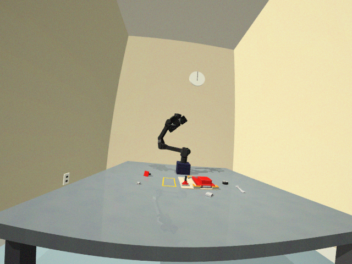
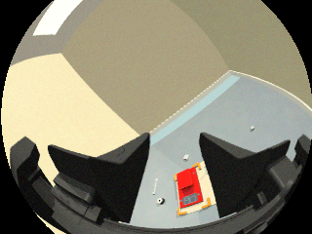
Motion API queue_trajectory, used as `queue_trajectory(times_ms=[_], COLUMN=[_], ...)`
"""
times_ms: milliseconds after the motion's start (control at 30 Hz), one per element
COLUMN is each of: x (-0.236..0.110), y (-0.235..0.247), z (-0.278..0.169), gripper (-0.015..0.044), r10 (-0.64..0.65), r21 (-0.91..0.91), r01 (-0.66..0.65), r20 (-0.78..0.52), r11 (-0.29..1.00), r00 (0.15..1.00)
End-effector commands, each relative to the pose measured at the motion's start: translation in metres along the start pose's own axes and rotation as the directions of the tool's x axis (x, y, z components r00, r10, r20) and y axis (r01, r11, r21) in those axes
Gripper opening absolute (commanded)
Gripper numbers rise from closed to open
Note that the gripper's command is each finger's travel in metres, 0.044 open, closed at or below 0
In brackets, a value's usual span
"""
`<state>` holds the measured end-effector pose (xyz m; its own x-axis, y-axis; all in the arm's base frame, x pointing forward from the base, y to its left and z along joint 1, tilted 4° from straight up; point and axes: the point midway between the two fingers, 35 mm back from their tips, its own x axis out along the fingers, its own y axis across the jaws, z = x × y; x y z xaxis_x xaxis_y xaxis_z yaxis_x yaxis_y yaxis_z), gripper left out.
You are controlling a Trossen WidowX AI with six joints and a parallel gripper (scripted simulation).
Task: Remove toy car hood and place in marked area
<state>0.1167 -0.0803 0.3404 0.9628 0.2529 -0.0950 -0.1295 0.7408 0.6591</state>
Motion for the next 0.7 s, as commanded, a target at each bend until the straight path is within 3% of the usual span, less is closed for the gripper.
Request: queue_trajectory(times_ms=[0,233,667], x=[0.0,0.021,0.106], y=[0.002,0.055,0.114], z=[-0.001,-0.029,-0.11], gripper=[0.0247,0.043,0.044], r10=[-0.002,-0.099,-0.337], r21=[-0.005,-0.2,-0.496], r01=[0.002,0.08,0.156], r20=[-0.002,-0.084,-0.301], r11=[1.0,0.976,0.854], r00=[1.0,0.992,0.892])
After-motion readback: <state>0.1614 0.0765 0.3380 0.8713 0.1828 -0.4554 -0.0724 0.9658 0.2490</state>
